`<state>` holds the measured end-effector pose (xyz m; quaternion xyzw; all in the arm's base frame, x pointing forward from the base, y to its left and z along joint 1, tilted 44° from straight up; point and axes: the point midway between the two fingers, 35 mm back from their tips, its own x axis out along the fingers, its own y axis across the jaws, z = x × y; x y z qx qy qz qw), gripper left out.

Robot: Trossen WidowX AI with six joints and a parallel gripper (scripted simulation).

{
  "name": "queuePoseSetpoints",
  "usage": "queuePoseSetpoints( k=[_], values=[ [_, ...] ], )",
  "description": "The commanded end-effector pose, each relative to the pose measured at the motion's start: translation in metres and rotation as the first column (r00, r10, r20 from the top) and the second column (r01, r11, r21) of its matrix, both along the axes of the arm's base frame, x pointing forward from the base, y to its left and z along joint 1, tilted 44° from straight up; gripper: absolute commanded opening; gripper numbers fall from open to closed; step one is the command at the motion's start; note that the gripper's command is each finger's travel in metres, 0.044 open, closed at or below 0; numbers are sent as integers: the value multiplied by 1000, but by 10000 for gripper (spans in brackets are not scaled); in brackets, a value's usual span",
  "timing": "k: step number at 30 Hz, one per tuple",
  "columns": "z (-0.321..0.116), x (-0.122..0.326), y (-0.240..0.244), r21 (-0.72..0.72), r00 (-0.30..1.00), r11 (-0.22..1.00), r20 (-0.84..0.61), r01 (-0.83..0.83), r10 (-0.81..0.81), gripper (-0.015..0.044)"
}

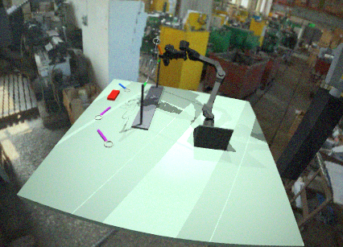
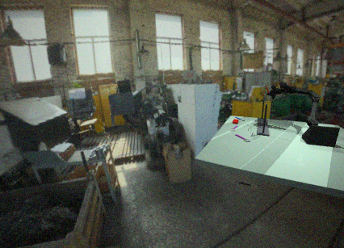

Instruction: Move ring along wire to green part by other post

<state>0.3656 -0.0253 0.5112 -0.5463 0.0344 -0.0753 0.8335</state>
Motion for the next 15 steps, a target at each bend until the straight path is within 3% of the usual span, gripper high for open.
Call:
queuePoseSetpoints(
  k=[1,15],
  values=[
    [5,-4,-1,-45,1000,999,19,3,-2,-150],
    [11,-4,-3,-215,999,977,54,16,-5,-150]
  ],
)
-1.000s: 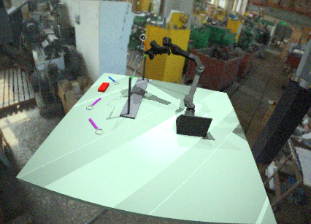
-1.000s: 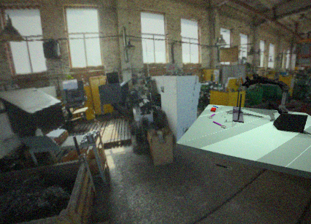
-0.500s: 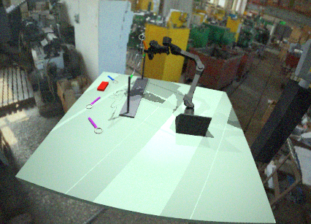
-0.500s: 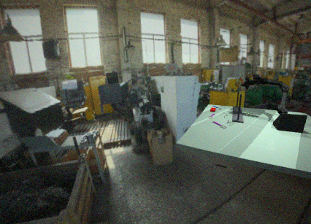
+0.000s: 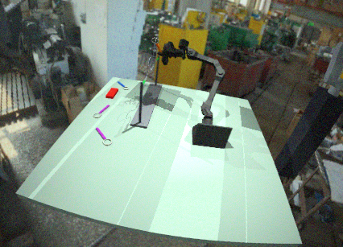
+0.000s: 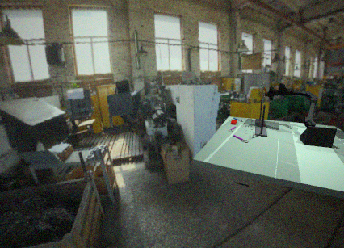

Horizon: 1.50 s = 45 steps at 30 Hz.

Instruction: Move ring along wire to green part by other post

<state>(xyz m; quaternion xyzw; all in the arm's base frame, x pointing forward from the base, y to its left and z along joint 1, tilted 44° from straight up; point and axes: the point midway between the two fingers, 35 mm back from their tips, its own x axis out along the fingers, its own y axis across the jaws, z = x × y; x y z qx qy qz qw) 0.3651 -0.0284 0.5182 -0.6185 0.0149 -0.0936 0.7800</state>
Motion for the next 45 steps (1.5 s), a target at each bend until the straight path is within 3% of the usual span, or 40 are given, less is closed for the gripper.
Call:
queuePoseSetpoints(
  k=[1,45],
  values=[
    [5,-3,0,-46,1000,999,18,-2,2,-150],
    [25,-5,1,-549,992,833,125,60,10,-150]
  ],
)
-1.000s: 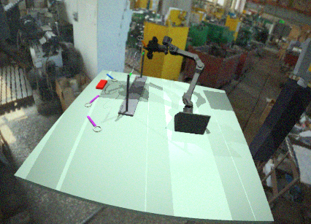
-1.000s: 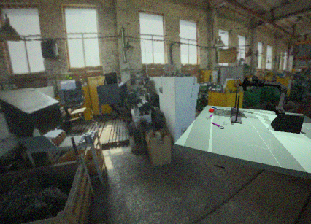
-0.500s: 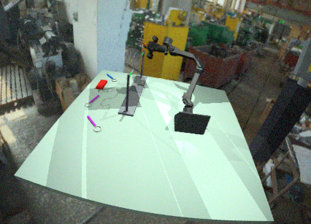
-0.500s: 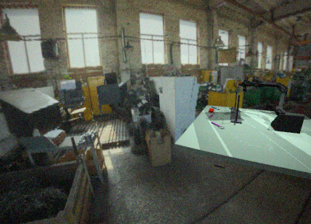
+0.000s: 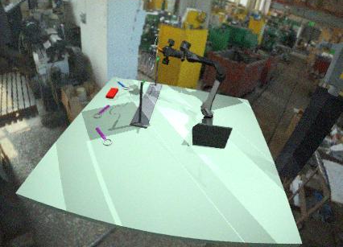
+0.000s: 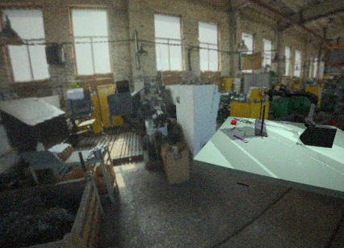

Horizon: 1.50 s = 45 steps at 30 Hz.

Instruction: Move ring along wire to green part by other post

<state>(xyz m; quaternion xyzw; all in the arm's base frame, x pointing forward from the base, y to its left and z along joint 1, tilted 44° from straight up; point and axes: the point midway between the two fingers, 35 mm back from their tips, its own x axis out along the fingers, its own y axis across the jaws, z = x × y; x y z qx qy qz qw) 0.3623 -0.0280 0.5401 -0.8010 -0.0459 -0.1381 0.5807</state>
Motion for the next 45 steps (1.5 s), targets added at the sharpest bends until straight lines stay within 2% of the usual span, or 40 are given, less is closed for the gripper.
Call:
queuePoseSetpoints(
  k=[1,15,45],
  values=[
    [3,-2,1,-47,1000,999,15,-1,1,-150],
    [2,-22,7,-175,981,970,126,169,-148,-150],
    [10,-25,14,-501,962,837,253,221,-103,-150]
  ],
)
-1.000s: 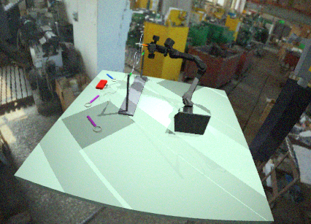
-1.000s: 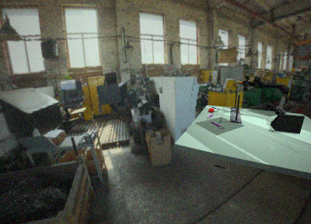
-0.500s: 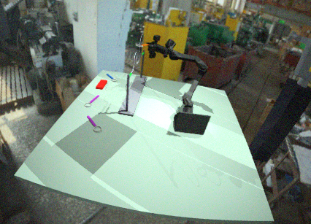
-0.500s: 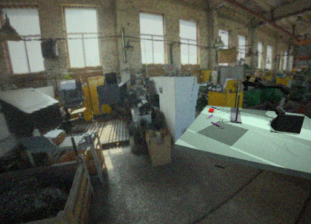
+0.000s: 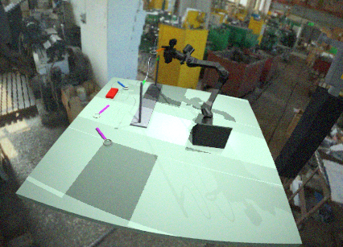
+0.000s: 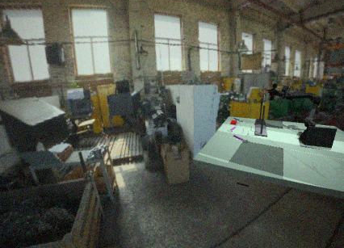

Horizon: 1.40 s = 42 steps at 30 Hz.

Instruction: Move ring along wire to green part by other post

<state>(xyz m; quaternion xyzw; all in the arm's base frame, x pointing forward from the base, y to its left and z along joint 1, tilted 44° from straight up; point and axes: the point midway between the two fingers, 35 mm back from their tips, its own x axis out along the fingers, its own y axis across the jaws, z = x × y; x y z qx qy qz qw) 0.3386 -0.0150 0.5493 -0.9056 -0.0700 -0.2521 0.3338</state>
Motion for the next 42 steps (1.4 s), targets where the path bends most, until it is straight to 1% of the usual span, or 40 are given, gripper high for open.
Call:
queuePoseSetpoints(
  k=[1,14,28,42],
  values=[
    [1,-1,1,-47,1000,999,12,1,-1,-150],
    [4,-2,5,-205,999,979,46,15,-6,-150],
    [6,-3,9,-365,997,930,82,35,-5,-150],
    [7,-3,9,-478,994,877,110,54,-1,-150]
  ],
)
